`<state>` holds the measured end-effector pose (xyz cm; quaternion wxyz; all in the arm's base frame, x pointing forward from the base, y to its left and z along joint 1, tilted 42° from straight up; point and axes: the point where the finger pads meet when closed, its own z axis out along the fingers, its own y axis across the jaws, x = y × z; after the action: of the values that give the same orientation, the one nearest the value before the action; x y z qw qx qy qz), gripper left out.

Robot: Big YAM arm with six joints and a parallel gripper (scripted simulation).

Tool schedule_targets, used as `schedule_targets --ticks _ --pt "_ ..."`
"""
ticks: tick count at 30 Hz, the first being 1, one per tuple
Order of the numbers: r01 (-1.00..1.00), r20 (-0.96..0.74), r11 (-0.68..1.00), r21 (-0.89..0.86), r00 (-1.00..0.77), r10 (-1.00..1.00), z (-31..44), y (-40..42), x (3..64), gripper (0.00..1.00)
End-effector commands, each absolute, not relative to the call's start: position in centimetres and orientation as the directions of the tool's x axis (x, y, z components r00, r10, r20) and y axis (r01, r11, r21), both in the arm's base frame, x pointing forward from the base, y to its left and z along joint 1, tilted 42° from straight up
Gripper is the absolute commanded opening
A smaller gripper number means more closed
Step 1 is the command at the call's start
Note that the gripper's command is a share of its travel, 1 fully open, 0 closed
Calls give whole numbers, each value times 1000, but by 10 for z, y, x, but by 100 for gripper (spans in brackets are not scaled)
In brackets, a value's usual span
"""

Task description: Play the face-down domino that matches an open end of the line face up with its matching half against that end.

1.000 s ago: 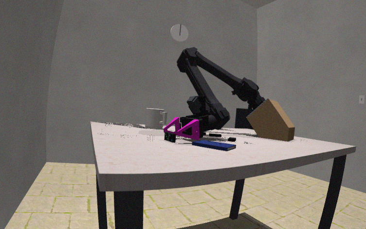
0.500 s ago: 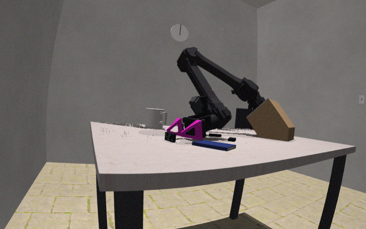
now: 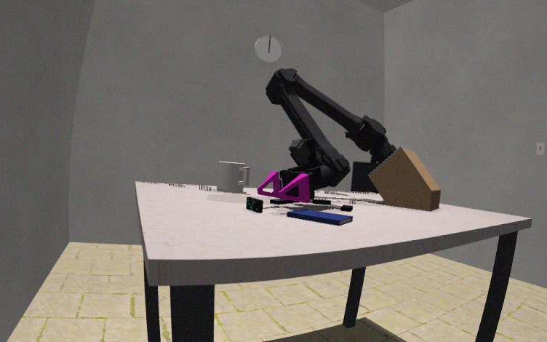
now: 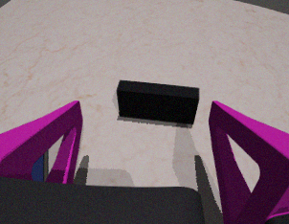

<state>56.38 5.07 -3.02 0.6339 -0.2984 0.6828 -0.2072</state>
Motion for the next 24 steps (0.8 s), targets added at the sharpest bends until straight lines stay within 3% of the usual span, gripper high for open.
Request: schedule_targets --ticks 1,24 --pt "-137 -745 736 -663 26 -667 -11 65 553 75" --pt "-124 -747 738 -664 64 -662 13 81 533 75"
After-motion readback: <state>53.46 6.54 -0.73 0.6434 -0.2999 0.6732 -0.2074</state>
